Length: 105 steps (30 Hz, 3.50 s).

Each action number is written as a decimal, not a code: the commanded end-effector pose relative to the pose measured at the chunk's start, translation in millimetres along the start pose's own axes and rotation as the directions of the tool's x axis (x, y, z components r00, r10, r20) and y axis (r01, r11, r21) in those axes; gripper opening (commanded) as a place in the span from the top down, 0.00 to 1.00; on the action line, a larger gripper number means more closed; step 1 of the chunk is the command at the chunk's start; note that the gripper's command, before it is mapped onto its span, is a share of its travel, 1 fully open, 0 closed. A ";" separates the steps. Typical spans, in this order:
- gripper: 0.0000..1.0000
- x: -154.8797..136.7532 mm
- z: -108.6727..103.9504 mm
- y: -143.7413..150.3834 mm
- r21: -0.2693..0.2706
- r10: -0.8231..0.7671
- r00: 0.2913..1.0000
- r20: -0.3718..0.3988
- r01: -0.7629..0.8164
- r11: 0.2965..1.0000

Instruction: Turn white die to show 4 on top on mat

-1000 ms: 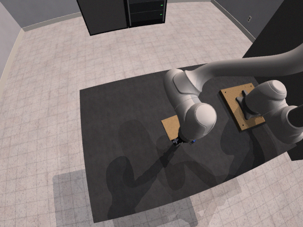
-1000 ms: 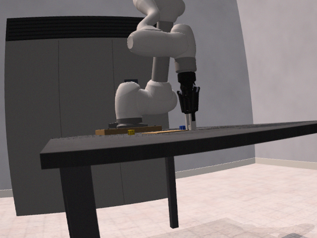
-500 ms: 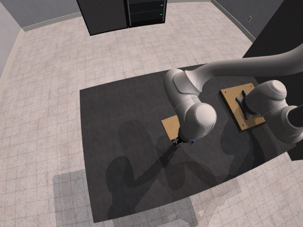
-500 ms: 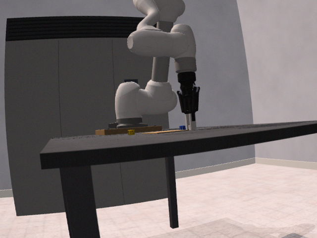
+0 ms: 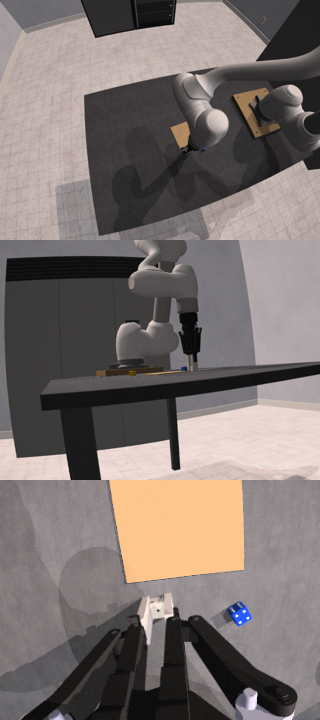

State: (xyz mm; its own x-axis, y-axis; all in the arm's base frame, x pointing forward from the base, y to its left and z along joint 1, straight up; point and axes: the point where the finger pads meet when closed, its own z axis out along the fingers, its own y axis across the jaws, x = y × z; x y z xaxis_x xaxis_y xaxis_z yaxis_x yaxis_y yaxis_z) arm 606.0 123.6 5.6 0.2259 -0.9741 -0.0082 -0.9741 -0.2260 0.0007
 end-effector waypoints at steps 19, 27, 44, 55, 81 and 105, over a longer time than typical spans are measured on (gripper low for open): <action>0.91 0.0 -83.1 0.0 0.000 0.000 1.000 0.000 0.000 1.000; 0.91 0.0 -100.0 0.0 0.000 0.000 1.000 0.000 0.000 1.000; 0.91 18.9 -100.9 6.3 0.000 0.309 0.951 0.000 -0.309 0.951; 0.91 45.9 -102.1 16.6 0.000 0.698 0.717 0.000 -0.698 0.717; 0.91 99.6 -104.4 42.0 0.000 0.987 -0.163 0.000 -0.987 -0.163; 0.91 101.5 -93.4 43.0 0.000 0.980 -0.200 0.000 -0.980 -0.200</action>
State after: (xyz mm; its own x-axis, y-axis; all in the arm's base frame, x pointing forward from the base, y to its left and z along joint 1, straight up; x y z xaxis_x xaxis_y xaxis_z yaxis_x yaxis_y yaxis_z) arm 587.3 14.2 101.5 -0.9996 -0.0266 0.0024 -0.0266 0.9996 0.0079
